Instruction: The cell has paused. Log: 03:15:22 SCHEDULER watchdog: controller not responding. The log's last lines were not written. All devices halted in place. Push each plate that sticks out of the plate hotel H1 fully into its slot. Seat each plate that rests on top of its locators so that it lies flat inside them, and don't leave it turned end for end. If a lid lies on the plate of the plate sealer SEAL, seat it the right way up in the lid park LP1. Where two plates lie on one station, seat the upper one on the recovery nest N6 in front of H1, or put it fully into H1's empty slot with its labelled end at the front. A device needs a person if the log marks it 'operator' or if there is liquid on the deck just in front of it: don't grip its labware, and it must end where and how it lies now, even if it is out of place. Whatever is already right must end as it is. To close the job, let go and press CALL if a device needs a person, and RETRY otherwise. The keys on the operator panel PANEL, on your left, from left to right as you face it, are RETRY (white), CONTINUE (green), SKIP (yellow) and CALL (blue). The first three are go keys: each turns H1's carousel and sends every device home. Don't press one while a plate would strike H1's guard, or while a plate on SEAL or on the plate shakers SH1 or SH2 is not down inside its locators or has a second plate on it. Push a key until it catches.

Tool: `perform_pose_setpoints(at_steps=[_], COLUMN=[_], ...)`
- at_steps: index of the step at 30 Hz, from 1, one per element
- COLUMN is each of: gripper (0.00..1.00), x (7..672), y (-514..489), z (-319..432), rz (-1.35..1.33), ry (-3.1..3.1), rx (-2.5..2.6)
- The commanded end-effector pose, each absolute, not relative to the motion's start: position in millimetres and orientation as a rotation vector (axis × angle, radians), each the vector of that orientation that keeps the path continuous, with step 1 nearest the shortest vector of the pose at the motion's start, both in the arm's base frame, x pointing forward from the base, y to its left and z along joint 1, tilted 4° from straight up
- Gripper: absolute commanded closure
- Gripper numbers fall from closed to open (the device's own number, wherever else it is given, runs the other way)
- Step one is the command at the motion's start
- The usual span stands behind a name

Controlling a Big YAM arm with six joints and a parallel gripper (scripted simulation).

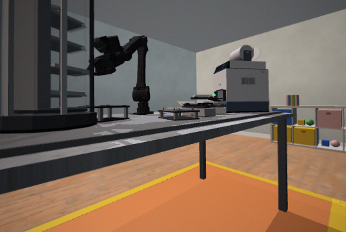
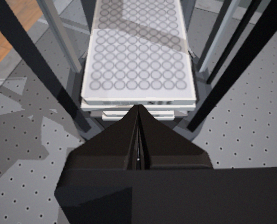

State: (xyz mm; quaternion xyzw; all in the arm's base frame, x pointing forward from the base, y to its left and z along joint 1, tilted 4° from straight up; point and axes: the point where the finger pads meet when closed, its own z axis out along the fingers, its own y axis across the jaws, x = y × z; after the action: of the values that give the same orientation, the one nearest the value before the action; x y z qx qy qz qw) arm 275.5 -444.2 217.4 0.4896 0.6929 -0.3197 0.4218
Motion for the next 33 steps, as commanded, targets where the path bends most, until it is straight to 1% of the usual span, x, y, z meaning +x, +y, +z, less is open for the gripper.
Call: perform_pose_setpoints(at_steps=[1,8,10,33], gripper=[1.0,1.0,1.0,1.0], x=[280.5,280.5,283.1,285.9], y=[-458.4,-458.4,-465.5,-475.4], z=[231.8,231.8,244.5,244.4], rz=[-0.814,-0.814,-0.821,-0.822], ry=[1.708,1.708,1.685,1.684], rx=[1.214,1.214,1.205,1.205])
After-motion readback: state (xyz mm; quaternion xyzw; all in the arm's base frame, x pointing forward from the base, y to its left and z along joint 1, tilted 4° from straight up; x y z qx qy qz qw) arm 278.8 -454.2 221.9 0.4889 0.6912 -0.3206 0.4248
